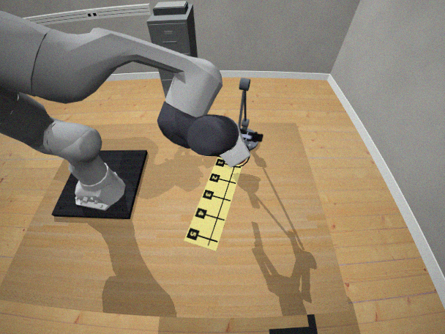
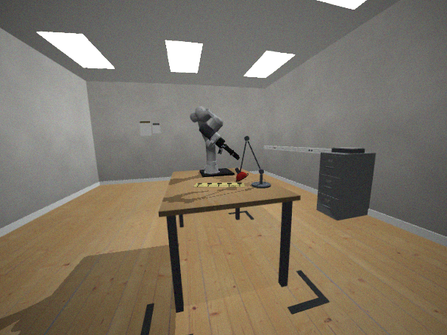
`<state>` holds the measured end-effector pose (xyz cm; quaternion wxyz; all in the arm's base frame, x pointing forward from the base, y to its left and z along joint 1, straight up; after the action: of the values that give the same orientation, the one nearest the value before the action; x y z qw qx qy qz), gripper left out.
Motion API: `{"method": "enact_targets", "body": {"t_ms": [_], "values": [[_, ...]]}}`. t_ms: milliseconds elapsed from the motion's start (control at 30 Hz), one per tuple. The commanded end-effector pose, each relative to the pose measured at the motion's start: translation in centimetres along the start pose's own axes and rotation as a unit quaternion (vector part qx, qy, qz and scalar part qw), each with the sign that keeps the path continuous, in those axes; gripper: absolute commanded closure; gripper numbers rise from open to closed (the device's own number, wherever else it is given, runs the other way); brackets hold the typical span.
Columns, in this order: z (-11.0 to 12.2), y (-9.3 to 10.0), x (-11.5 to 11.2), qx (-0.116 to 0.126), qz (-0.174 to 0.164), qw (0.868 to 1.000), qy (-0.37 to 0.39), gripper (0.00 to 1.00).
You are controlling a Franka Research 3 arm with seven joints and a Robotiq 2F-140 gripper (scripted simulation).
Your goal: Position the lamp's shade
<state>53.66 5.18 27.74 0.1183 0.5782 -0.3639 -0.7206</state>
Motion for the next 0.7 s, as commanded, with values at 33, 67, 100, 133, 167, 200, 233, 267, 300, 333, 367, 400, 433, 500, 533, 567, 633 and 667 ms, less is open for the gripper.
{"method": "enact_targets", "body": {"t_ms": [33, 67, 100, 133, 167, 200, 233, 267, 300, 333, 367, 400, 433, 500, 533, 567, 633, 667], "values": [[-0.1, -0.6, 0.1, 0.003, 0.000, 1.000, 0.002, 0.00], [-0.1, -0.9, 0.1, 0.003, 0.000, 1.000, 0.001, 0.00], [0.0, -1.1, 0.1, 0.002, 0.000, 1.000, 0.001, 0.00], [0.0, -1.4, 0.0, 0.001, 0.001, 1.000, 0.001, 0.00], [0.1, -1.7, 0.0, 0.001, 0.001, 1.000, 0.000, 0.00], [0.1, -1.9, 0.0, 0.000, 0.001, 1.000, 0.000, 0.00], [0.2, -2.2, 0.0, 0.000, 0.002, 1.000, 0.000, 0.00], [0.2, -2.4, 0.0, -0.001, 0.002, 1.000, -0.001, 0.00], [0.3, -2.7, 0.0, -0.002, 0.002, 1.000, -0.001, 0.00], [0.3, -3.0, 0.0, -0.002, 0.002, 1.000, -0.002, 0.00], [0.4, -3.2, 0.0, -0.003, 0.003, 1.000, -0.002, 0.00], [0.5, -3.5, -0.1, -0.004, 0.003, 1.000, -0.002, 0.00], [0.5, -3.8, -0.1, -0.004, 0.003, 1.000, -0.003, 0.00], [0.6, -4.3, -0.1, -0.005, 0.004, 1.000, -0.003, 0.00], [0.7, -4.5, -0.1, -0.006, 0.004, 1.000, -0.004, 0.00], [0.7, -4.5, -0.1, -0.006, 0.004, 1.000, -0.004, 0.00], [0.6, -4.6, -0.1, -0.005, 0.004, 1.000, -0.003, 0.00], [0.6, -4.6, -0.1, -0.005, 0.004, 1.000, -0.003, 0.00]]}}
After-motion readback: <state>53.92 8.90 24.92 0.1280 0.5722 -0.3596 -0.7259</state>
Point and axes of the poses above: the point where the finger pads meet when closed, its own y axis back along the fingers, its own z axis across the jaws, x = y × z, the point moved 8 cm from there along y, back along the fingers, and after that the axes turned 5 degrees about -y, right-handed, at the moved point
